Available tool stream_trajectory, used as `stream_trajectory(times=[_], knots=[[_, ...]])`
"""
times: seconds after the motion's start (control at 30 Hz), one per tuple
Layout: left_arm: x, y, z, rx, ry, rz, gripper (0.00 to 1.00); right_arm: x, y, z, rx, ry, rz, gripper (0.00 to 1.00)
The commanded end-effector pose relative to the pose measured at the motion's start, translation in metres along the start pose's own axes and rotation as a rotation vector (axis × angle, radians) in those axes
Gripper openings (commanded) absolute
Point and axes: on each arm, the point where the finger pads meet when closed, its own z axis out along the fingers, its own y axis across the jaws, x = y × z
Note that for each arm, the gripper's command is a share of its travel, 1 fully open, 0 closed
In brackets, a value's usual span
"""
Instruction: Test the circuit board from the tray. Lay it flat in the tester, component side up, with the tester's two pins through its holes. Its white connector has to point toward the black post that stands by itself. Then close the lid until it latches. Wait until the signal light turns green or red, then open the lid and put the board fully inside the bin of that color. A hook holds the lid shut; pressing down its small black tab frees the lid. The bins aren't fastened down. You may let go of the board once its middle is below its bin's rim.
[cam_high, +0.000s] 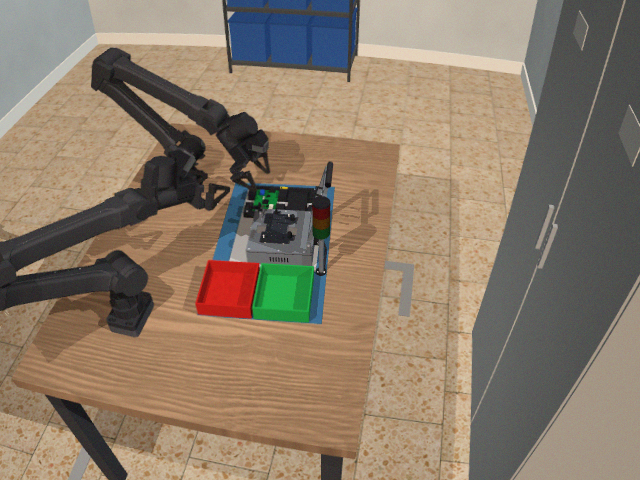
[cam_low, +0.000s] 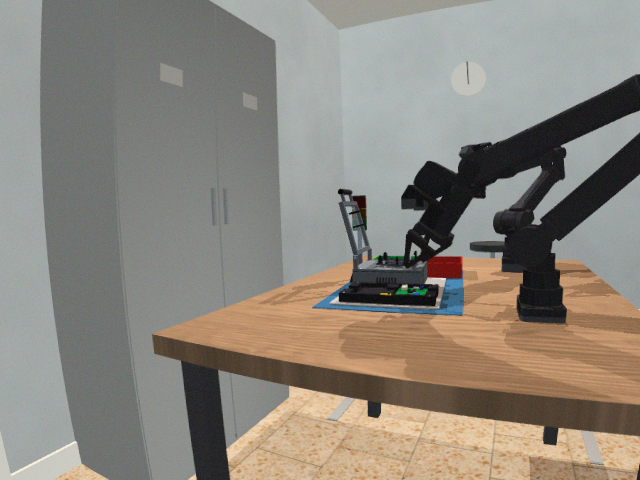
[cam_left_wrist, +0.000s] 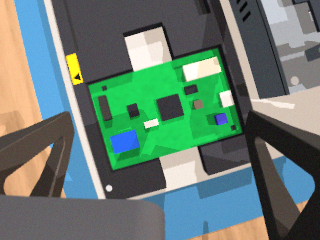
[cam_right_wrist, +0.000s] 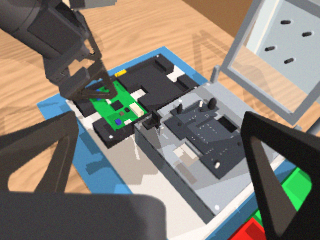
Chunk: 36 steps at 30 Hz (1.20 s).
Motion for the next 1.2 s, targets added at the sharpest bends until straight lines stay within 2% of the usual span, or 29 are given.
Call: stream_trajectory(times=[0.0, 0.07, 0.2, 0.43, 0.47, 0.53, 1.03, 1.1, 1.17], knots=[[-0.025, -0.004, -0.008, 0.003, -0.038, -0.012, 1.0, -0.007, 0.013, -0.007, -0.034, -0.006, 0.036, 1.0], [-0.015, -0.007, -0.003, 0.007, -0.013, -0.004, 1.0, 0.006, 0.032, -0.013, -0.105, 0.003, 0.031, 1.0], [-0.016, -0.004, -0.005, 0.001, -0.026, 0.003, 1.0, -0.007, 0.045, -0.02, -0.159, -0.025, 0.014, 1.0], [-0.016, -0.004, -0.005, 0.002, -0.026, 0.003, 1.0, -0.008, 0.041, -0.017, -0.146, -0.03, 0.015, 1.0], [-0.035, -0.004, -0.011, 0.002, -0.064, -0.021, 0.98, -0.008, 0.041, -0.017, -0.146, -0.03, 0.015, 1.0], [-0.035, -0.004, -0.011, 0.002, -0.064, -0.021, 0.98, -0.008, 0.041, -0.017, -0.146, -0.03, 0.015, 1.0], [-0.026, 0.001, 0.005, -0.06, 0.116, -0.669, 0.98, -0.008, 0.041, -0.017, -0.146, -0.03, 0.015, 1.0], [-0.026, 0.001, 0.005, -0.06, 0.116, -0.669, 0.98, -0.008, 0.041, -0.017, -0.146, -0.03, 0.015, 1.0], [-0.026, 0.0, 0.006, -0.07, 0.135, -0.752, 0.98, -0.008, 0.041, -0.017, -0.146, -0.03, 0.015, 1.0]])
